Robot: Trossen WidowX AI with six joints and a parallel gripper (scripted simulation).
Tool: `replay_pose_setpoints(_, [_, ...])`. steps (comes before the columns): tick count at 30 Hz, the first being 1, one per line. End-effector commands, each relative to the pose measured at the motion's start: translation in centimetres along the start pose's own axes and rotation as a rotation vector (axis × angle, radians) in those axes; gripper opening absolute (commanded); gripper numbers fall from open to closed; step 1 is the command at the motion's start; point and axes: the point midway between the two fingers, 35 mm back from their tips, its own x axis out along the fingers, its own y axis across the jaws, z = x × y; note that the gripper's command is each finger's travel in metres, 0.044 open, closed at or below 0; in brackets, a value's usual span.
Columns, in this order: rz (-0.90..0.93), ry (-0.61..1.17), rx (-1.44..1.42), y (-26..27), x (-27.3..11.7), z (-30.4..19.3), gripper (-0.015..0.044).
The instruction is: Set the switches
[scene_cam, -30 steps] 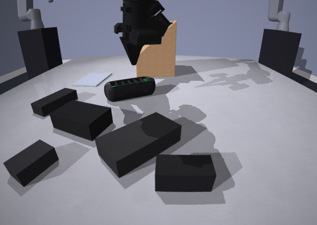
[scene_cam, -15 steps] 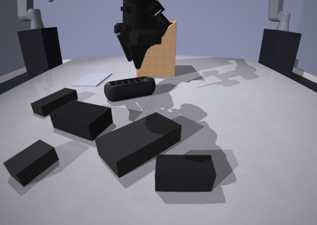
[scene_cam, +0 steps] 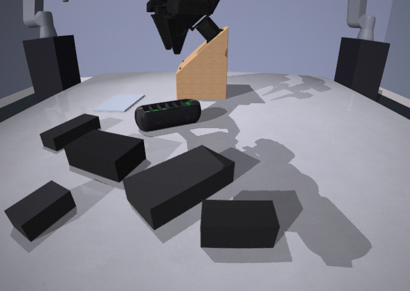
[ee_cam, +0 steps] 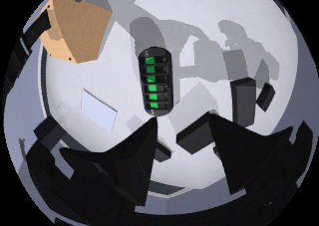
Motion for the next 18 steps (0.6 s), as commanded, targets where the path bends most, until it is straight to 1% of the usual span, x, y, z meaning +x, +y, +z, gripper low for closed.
replay_pose_setpoints(1, [0.008, -0.006, 0.007, 0.56, -1.47, -0.12, 0.0125])
replay_pose_setpoints(6, [0.008, -0.006, 0.007, 0.56, -1.47, -0.12, 0.0])
replay_pose_setpoints(18, [0.008, -0.006, 0.007, 0.56, -1.47, -0.12, 0.0])
